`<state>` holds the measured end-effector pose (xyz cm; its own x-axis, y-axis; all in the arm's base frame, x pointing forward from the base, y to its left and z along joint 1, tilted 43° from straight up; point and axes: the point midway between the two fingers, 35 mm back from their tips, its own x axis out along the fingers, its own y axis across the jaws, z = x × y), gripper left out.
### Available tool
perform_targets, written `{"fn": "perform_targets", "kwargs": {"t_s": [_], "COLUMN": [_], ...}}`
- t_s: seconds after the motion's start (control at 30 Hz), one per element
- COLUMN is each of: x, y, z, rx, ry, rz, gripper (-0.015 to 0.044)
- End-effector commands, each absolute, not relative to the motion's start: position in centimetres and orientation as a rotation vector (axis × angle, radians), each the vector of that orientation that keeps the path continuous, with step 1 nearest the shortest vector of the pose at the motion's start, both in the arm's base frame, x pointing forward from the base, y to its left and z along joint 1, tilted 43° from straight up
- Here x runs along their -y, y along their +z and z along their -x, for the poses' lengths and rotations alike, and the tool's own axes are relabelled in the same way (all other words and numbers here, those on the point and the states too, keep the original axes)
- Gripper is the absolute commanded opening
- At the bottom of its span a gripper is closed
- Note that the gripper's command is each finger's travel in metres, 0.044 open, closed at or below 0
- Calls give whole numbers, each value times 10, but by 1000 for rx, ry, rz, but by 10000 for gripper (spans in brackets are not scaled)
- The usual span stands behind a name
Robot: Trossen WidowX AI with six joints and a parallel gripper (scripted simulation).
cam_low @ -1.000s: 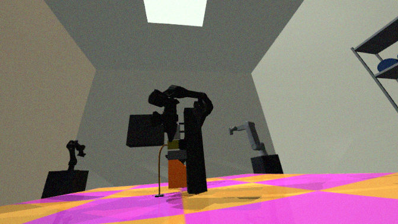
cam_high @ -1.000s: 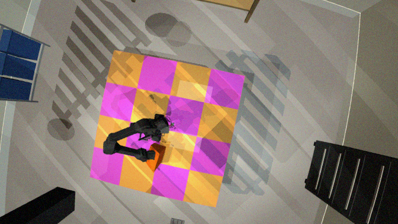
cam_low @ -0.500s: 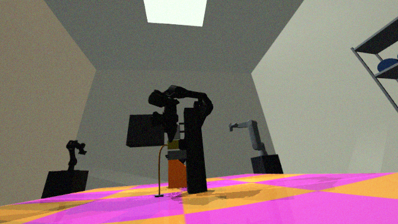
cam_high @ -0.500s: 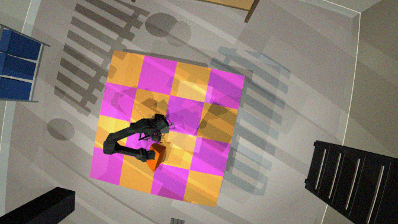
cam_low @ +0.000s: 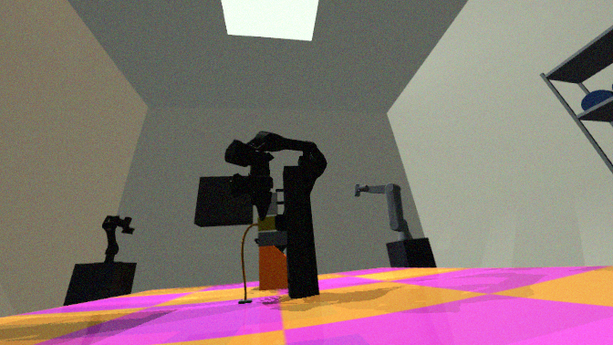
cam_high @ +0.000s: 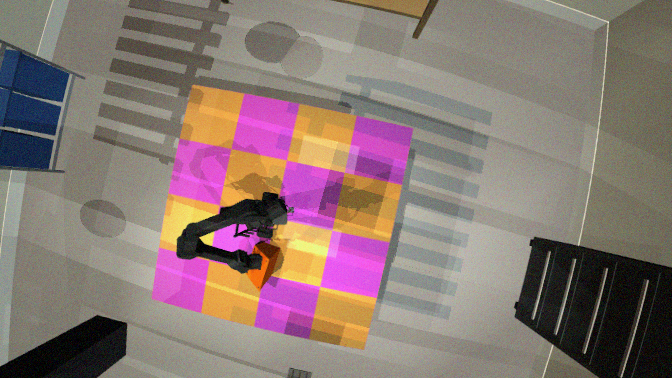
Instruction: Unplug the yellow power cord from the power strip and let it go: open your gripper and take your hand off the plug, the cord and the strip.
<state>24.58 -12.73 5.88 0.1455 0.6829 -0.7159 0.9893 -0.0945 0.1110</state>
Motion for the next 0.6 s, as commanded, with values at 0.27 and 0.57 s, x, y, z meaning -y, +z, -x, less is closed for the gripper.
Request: {"fn": "perform_targets", "kwargs": {"t_s": [0.27,0.57], "x": [158,170], "y": [41,34], "z": [-246,-244], "rx": [-1557,-1557], "ry": [-709,-709], "rz": [-1821,-1821], "gripper": [0,0]}}
